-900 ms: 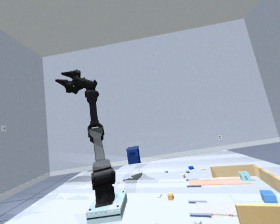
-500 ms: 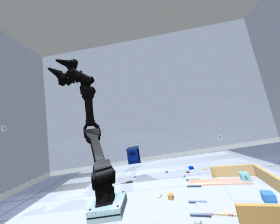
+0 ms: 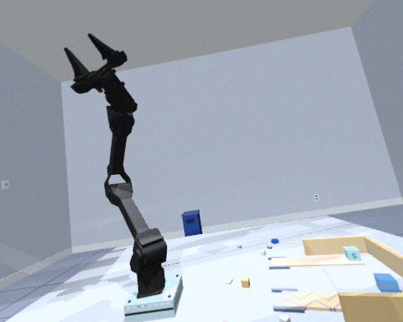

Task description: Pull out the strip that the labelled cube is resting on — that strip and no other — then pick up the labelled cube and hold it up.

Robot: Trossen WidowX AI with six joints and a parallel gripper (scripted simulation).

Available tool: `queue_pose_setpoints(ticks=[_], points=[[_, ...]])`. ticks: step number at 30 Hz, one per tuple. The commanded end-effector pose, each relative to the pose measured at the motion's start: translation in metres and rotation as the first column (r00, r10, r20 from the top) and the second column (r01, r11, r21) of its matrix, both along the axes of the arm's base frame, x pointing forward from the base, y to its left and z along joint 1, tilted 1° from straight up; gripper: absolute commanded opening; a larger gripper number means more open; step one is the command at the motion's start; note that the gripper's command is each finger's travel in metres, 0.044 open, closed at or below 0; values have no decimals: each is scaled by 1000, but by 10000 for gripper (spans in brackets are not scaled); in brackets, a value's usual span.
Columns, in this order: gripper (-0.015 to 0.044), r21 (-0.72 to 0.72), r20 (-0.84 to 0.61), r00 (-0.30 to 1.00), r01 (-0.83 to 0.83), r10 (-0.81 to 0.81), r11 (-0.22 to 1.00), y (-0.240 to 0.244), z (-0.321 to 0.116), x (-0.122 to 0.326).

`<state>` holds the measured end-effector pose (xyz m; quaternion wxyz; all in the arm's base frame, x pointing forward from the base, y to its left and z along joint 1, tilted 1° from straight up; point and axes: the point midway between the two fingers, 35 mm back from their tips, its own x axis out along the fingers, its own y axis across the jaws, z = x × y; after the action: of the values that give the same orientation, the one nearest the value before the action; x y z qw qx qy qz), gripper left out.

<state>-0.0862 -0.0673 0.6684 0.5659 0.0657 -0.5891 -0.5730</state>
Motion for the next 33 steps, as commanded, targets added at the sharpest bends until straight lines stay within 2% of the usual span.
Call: queue_pose_setpoints(ticks=[1,9,18,25,33], points=[[400,57,-123,988,-88,95,994,-33,-12,40],[400,229,-405,852,-259,333,939,-89,-62,144],[400,447,-625,513,-384,589,808,-105,-155,265],[400,614,-679,154,-417,718,670,-82,-249,341],[400,782,-609,-283,-369,741,502,-27,-368,389]])
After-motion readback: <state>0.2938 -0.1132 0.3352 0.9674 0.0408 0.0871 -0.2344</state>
